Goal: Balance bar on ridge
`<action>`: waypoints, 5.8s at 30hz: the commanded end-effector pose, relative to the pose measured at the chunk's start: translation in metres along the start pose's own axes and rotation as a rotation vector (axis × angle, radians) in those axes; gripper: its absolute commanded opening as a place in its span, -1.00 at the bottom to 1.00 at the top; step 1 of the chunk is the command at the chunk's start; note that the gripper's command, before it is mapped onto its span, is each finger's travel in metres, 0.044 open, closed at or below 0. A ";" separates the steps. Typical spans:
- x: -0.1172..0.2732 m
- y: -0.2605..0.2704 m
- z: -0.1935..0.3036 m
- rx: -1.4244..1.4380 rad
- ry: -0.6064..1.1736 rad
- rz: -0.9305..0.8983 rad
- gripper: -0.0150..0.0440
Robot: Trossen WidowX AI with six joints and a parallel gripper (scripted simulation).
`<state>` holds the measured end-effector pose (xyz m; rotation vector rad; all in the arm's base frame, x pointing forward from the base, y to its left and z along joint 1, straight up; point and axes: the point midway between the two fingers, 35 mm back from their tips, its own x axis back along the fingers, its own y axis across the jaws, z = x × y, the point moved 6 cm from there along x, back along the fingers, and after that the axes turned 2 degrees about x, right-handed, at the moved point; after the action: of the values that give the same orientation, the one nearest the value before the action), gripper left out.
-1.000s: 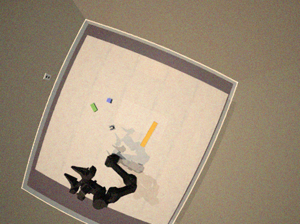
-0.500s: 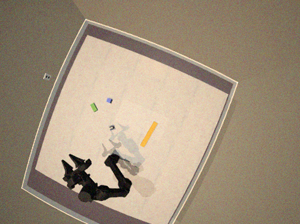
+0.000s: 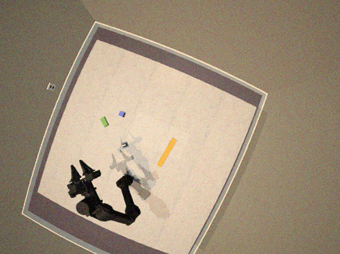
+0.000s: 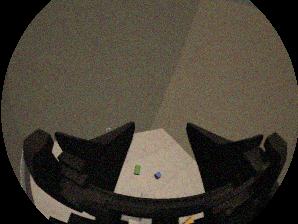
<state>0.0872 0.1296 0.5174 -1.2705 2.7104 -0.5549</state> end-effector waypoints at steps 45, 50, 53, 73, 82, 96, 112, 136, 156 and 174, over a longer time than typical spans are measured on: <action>-0.093 -0.085 0.145 -0.115 0.621 0.364 0.58; -0.093 -0.097 0.166 -0.106 0.707 0.378 0.58; -0.091 -0.105 0.179 -0.118 0.753 0.397 0.58; -0.065 -0.154 0.269 -0.284 1.069 0.464 0.58; -0.042 -0.171 0.309 -0.396 1.198 0.478 0.58; 0.005 -0.186 0.369 -0.620 1.369 0.484 0.58; 0.070 -0.184 0.427 -0.930 1.500 0.474 0.58; 0.086 -0.165 0.484 -1.025 1.522 0.467 0.58; 0.084 -0.156 0.507 -1.025 1.522 0.467 0.58; 0.084 -0.156 0.508 -1.025 1.522 0.467 0.58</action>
<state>0.2662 -0.1698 0.1086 0.2293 4.6826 0.1417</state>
